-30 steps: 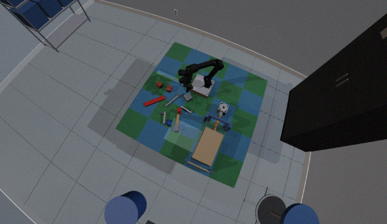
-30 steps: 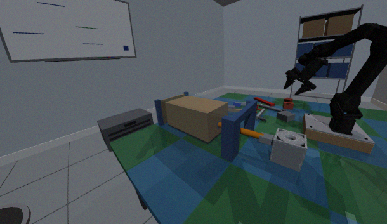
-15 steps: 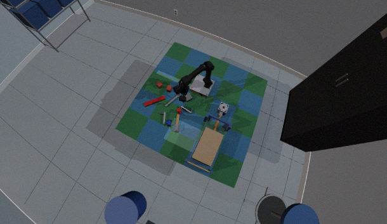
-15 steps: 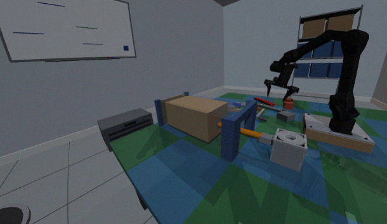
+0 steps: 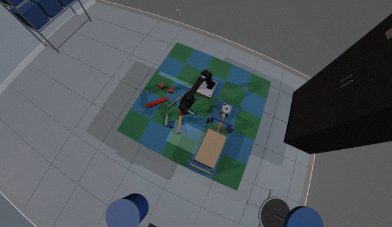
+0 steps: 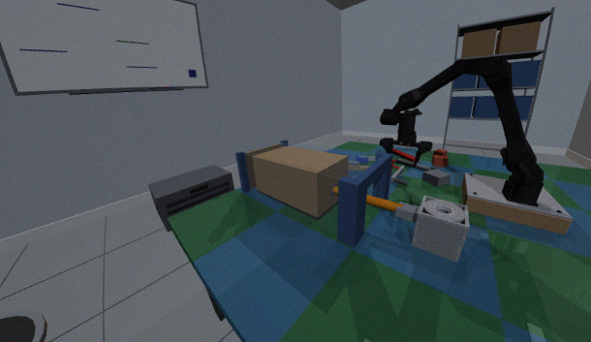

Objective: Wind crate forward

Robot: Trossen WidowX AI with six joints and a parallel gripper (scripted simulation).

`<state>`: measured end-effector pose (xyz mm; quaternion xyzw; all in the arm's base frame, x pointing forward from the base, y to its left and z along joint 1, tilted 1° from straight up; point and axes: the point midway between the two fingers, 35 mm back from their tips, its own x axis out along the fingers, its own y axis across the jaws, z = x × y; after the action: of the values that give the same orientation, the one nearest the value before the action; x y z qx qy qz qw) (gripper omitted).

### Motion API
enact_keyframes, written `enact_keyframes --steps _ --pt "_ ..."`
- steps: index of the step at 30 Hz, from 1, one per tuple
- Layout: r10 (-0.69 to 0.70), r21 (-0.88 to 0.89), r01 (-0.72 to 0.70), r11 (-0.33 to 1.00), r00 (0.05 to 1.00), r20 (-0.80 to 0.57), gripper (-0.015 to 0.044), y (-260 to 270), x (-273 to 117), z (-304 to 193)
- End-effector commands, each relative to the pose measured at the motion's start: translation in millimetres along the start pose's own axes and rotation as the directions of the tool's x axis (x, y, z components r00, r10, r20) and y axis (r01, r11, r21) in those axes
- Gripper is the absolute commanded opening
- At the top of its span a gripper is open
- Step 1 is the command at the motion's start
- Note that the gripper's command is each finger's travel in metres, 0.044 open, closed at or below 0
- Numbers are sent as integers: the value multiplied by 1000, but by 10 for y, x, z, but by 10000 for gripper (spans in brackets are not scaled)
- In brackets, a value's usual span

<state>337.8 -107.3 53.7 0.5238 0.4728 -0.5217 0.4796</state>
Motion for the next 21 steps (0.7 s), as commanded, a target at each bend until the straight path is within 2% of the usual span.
enact_keyframes --steps 1,11,21 --pt "2 28 -2 1000 1000 17 440 42 -12 9" --pt "2 28 -3 1000 1000 16 440 119 431 -69" --pt "2 28 -3 1000 1000 16 440 119 502 -68"
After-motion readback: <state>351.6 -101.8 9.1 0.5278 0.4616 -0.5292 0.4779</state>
